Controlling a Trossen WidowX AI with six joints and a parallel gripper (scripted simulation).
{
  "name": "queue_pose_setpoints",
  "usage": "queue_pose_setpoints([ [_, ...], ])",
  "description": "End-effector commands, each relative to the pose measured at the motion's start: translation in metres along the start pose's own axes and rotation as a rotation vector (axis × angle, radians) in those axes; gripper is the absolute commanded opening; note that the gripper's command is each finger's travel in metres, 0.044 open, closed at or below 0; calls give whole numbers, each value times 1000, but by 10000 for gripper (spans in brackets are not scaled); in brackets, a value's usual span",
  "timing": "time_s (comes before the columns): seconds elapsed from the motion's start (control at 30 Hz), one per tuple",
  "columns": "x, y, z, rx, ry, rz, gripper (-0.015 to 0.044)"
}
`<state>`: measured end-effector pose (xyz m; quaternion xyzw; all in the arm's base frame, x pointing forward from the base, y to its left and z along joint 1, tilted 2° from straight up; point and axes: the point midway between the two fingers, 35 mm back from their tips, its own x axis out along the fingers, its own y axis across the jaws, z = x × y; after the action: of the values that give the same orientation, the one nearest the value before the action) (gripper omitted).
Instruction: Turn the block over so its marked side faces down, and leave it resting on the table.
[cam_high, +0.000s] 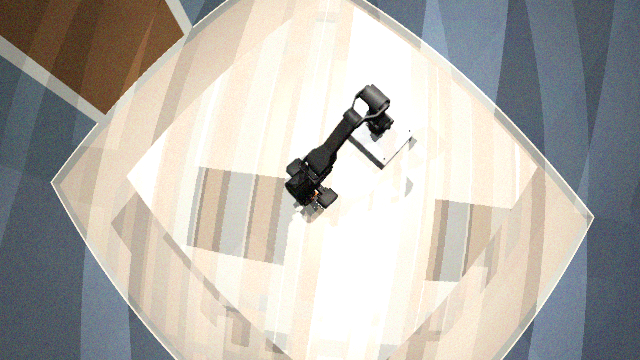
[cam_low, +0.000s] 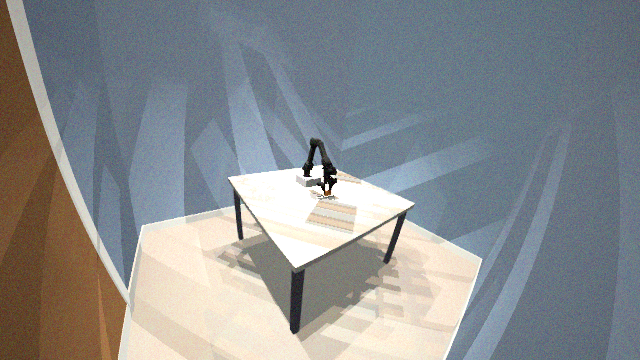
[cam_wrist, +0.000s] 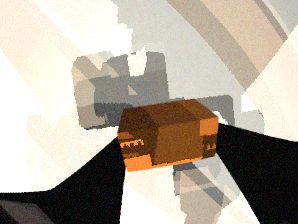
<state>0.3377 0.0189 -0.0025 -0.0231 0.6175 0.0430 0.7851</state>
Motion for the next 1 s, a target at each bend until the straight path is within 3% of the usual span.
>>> queue_pose_setpoints([
  [0.0,1,0,-2,-4,-77,4,0],
  [0.47,-2,1,-8,-6,-302,3,0],
  [0.67,-2,1,-9,-6,-314,3,0],
  [0.97,20,0,-2,-6,-417,3,0],
])
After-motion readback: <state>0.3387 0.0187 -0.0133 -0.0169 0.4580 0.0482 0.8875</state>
